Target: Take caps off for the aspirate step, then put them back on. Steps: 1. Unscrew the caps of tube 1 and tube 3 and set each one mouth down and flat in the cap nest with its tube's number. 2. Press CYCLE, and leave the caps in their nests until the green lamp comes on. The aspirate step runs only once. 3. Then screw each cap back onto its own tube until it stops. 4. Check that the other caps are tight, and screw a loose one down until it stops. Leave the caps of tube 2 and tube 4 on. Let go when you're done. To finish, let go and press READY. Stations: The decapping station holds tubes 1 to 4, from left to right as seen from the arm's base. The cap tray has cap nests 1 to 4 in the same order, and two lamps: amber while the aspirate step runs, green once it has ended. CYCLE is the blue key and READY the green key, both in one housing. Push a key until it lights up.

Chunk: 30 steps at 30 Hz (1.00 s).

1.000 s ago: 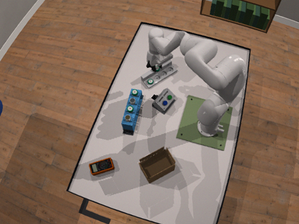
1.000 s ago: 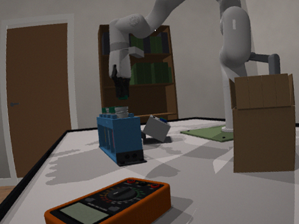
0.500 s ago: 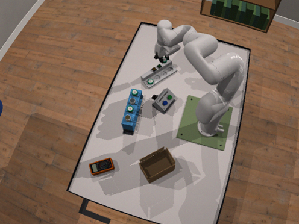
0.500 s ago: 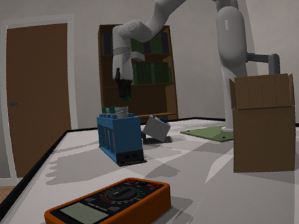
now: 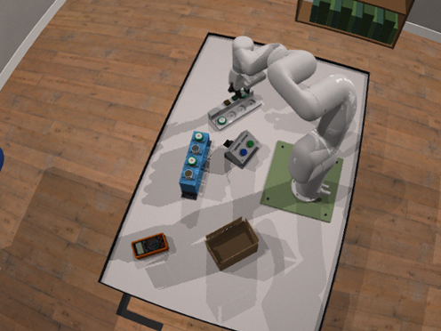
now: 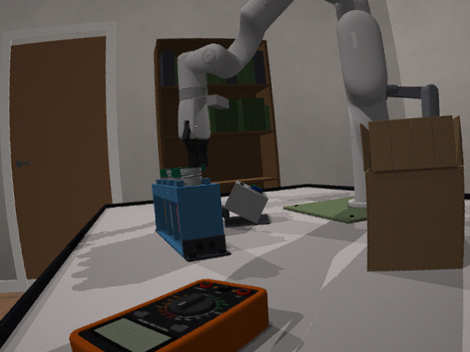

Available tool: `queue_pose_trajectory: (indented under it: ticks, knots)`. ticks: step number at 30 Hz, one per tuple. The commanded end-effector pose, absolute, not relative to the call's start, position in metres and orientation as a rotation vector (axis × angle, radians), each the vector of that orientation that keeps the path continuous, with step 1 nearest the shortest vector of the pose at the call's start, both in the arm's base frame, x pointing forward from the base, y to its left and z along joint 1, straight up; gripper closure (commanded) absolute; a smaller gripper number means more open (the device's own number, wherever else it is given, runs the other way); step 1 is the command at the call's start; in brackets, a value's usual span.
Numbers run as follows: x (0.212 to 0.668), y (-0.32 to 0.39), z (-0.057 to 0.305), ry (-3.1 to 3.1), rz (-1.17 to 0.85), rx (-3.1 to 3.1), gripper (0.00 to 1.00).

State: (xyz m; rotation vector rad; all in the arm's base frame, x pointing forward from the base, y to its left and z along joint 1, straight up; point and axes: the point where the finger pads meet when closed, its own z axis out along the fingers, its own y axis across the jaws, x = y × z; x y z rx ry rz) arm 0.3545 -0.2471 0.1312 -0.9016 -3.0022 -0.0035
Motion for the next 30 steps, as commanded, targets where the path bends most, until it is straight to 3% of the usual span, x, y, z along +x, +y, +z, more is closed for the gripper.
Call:
queue_pose_trajectory:
  ticks: [1, 18, 30]
  knots:
    - [0.357, -0.249, 0.113, -3.009, 0.002, -0.904, 1.00]
    - [0.358, -0.250, 0.040, -3.008, 0.002, -0.904, 1.00]
    - [0.358, -0.250, 0.040, -3.008, 0.002, -0.904, 1.00]
